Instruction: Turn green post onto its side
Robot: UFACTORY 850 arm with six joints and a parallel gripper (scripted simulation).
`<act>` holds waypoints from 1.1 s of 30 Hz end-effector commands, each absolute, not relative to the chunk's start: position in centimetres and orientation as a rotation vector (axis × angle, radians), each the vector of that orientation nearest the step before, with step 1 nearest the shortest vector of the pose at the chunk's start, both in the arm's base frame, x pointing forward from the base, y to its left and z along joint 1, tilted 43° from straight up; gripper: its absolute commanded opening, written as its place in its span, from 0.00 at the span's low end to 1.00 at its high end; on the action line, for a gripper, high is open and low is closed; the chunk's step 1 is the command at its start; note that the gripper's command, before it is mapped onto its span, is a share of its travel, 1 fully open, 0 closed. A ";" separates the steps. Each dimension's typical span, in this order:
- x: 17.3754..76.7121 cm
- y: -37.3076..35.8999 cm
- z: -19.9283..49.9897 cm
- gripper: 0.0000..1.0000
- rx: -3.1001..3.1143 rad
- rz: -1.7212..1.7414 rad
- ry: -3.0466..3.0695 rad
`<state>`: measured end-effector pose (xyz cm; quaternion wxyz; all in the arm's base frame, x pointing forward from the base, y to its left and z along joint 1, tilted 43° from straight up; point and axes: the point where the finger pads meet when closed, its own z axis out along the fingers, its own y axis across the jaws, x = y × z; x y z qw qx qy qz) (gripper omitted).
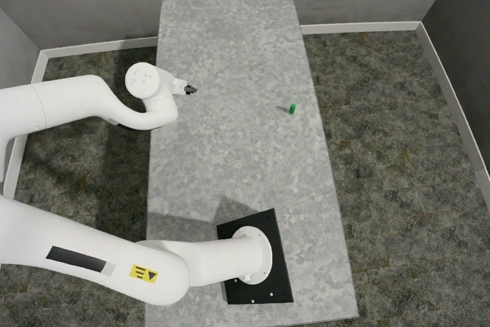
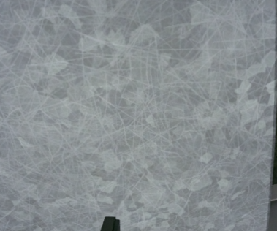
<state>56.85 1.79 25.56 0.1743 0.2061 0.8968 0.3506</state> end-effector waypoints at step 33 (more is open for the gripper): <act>64.1 -16.2 -6.1 1.00 0.149 1.111 2.889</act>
